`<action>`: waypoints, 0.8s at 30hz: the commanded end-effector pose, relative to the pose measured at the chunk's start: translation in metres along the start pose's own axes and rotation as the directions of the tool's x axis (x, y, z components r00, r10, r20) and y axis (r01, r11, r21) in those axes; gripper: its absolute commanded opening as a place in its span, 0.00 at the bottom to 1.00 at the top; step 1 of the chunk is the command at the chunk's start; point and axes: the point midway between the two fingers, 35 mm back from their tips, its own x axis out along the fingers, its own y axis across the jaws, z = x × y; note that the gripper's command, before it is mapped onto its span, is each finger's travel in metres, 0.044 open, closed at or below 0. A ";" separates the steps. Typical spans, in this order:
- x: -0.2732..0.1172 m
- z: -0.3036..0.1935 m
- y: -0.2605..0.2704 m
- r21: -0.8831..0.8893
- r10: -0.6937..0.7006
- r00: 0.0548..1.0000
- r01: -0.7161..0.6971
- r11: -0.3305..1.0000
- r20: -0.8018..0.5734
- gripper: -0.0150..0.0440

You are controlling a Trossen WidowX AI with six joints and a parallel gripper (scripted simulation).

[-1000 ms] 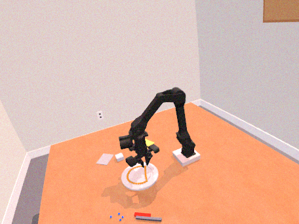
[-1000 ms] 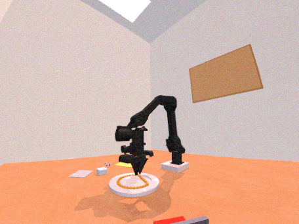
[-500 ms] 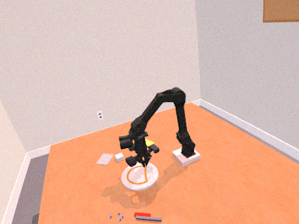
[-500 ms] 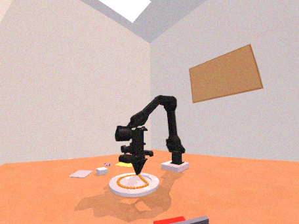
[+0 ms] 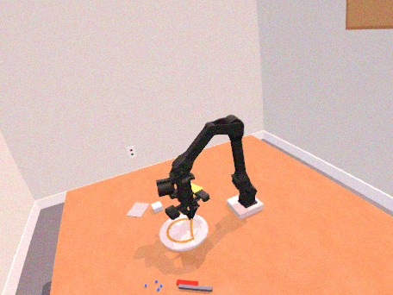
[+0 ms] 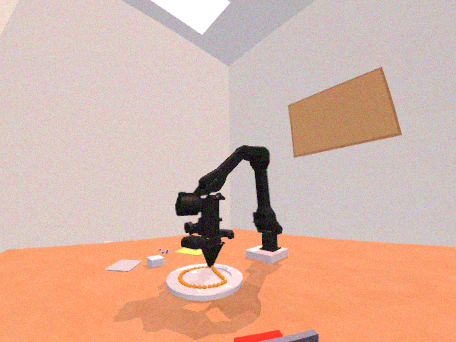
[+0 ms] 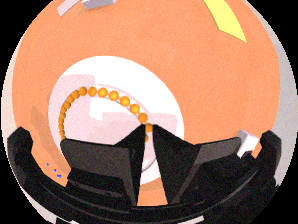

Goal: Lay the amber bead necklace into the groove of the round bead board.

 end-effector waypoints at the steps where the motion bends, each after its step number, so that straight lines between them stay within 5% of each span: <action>1: 0.000 0.000 0.000 0.000 0.001 1.000 -0.001 1.000 0.001 0.25; 24: -0.005 0.001 0.000 0.007 0.004 1.000 -0.004 1.000 0.001 0.25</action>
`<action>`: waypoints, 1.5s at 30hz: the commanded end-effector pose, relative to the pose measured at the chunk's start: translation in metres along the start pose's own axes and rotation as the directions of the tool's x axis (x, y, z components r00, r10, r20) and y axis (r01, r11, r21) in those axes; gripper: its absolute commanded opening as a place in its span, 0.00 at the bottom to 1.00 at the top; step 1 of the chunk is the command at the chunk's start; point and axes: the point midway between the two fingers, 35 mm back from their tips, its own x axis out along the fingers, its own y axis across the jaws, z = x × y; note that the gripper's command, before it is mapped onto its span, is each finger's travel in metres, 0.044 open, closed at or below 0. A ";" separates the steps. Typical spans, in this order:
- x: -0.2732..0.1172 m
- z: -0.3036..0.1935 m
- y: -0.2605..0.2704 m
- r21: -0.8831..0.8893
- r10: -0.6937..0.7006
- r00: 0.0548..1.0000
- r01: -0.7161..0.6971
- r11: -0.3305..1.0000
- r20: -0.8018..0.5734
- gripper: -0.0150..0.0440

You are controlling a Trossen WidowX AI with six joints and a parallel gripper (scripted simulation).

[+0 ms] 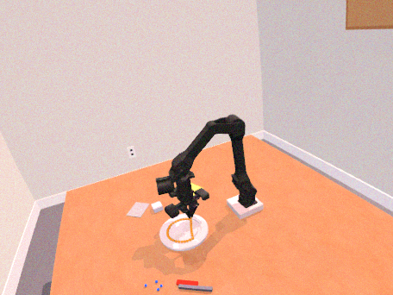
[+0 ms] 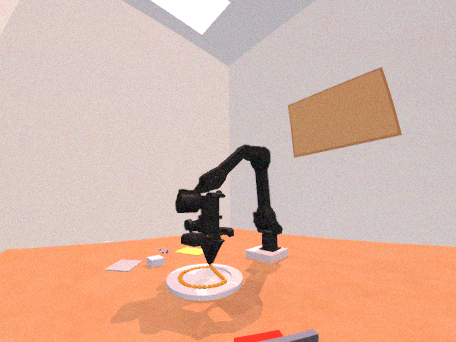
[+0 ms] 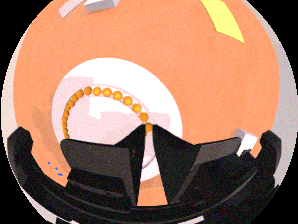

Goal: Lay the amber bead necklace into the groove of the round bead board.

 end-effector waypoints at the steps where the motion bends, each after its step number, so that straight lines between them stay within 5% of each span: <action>1: 0.004 0.001 -0.001 0.006 0.000 1.000 0.000 1.000 0.000 0.25; 6: 0.010 0.001 -0.001 0.006 0.000 1.000 0.000 1.000 0.000 0.25; 23: 0.005 0.000 -0.002 0.004 -0.003 1.000 0.003 1.000 -0.001 1.00; 43: -0.001 0.000 -0.002 0.006 0.000 1.000 0.000 1.000 0.000 1.00; 45: -0.002 -0.002 0.000 -0.069 0.001 1.000 -0.001 0.998 -0.001 0.91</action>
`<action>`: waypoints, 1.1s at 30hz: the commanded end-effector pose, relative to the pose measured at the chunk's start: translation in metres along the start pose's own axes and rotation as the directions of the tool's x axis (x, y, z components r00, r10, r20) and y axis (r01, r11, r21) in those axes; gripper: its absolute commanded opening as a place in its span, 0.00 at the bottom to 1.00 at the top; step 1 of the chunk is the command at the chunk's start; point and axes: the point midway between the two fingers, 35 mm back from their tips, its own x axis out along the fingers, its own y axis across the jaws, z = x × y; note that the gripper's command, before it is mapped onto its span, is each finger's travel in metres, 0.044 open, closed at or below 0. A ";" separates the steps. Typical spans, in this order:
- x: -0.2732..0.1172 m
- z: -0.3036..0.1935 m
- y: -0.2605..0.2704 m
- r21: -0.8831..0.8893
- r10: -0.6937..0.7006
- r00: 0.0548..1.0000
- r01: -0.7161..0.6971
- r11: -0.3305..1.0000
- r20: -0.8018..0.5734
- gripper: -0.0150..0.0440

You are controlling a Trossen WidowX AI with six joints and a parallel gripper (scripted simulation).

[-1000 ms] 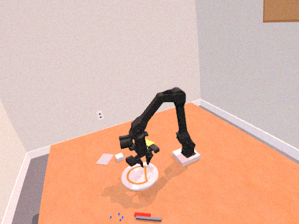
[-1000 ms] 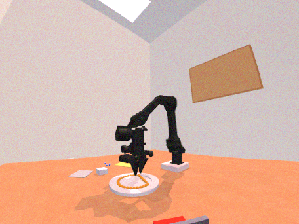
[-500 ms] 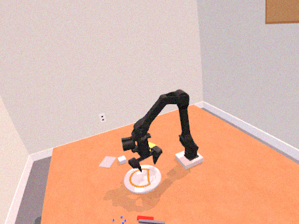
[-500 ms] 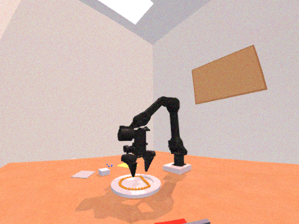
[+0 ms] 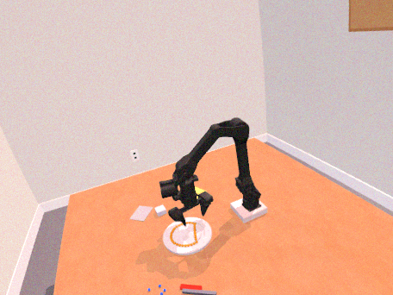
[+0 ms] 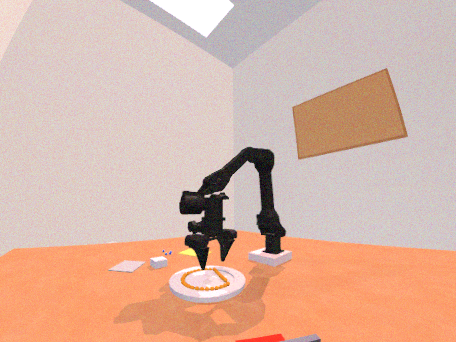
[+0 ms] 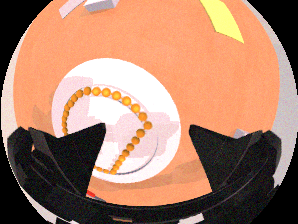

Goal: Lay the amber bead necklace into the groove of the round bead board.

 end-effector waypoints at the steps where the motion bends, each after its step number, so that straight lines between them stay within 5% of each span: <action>1: -0.002 -0.005 0.004 -0.159 0.001 1.000 -0.001 0.987 -0.001 0.87; 6: -0.008 -0.021 0.017 -0.665 0.005 1.000 -0.006 0.747 -0.004 0.64; 10: -0.013 -0.034 0.026 -0.925 0.006 1.000 -0.007 0.381 -0.005 0.47; 13: -0.017 -0.045 0.033 -0.999 0.006 1.000 -0.006 0.052 -0.006 0.46; 21: -0.024 -0.064 0.043 -0.888 0.005 1.000 -0.005 -0.460 -0.008 0.46; 33: -0.030 -0.083 0.050 -0.437 0.004 1.000 0.000 -0.900 -0.009 0.46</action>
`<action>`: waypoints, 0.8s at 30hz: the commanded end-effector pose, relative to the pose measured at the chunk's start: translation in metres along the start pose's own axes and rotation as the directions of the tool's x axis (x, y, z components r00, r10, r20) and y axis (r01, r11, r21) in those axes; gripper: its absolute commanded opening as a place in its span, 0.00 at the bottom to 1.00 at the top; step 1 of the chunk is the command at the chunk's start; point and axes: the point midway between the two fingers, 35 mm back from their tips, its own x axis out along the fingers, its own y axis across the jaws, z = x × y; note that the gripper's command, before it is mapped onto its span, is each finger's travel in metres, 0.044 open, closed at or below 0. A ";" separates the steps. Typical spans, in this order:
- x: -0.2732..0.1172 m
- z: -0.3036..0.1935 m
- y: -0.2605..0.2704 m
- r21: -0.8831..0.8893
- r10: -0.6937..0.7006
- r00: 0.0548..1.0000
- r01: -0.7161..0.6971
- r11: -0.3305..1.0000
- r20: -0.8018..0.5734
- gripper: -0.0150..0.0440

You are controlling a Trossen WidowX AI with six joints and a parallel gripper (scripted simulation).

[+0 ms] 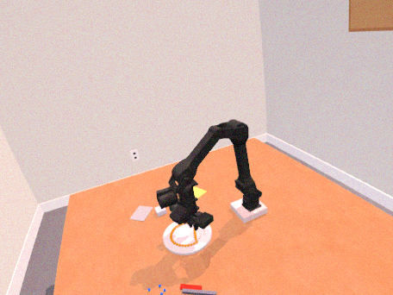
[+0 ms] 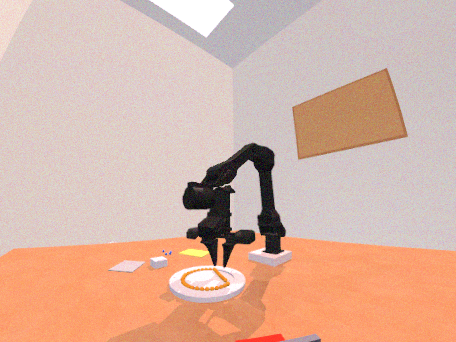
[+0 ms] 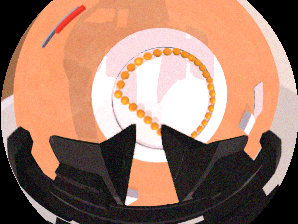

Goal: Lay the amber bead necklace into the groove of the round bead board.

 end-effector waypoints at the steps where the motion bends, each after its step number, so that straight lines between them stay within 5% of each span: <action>1: -0.013 0.022 0.027 -0.795 0.001 1.000 0.005 0.607 0.007 0.46; 24: -0.009 0.022 0.027 -0.795 0.001 1.000 0.005 0.607 0.007 0.46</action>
